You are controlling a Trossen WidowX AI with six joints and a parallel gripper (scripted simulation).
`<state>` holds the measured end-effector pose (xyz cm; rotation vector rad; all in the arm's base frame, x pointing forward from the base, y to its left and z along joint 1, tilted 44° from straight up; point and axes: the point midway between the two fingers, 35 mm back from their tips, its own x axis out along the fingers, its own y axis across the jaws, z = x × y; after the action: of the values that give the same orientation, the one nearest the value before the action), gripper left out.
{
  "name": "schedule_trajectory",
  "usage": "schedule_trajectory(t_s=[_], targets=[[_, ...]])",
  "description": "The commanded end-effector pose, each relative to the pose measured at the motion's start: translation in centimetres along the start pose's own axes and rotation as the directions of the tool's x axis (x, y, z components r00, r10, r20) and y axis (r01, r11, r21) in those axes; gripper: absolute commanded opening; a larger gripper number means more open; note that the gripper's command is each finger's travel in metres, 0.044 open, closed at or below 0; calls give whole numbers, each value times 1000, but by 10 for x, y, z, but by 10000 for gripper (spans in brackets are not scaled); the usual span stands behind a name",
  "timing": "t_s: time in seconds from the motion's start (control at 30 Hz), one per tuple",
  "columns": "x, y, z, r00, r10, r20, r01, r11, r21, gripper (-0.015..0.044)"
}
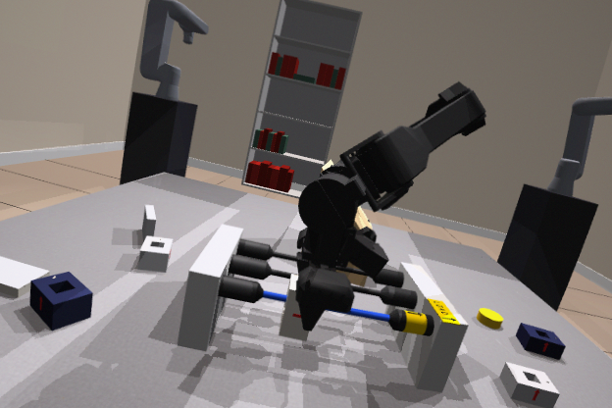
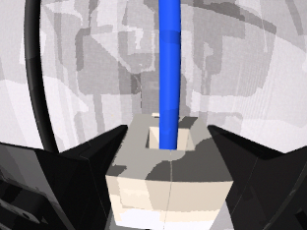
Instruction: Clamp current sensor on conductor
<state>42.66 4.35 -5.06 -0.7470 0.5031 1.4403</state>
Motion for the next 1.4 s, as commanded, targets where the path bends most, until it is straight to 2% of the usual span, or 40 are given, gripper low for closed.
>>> schedule_trajectory(t_s=[0.0,0.53,0.93,1.3,1.37], targets=[[0,0,0,1000,1,-1,-1,1000,-1,26],[-2,0,-2,1000,1,-2,-1,1000,-1,440],[0,0,0,1000,0,0,0,1000,1,132],[0,0,0,1000,0,0,0,1000,1,58],[-1,0,0,1000,0,-1,0,1000,1,6]])
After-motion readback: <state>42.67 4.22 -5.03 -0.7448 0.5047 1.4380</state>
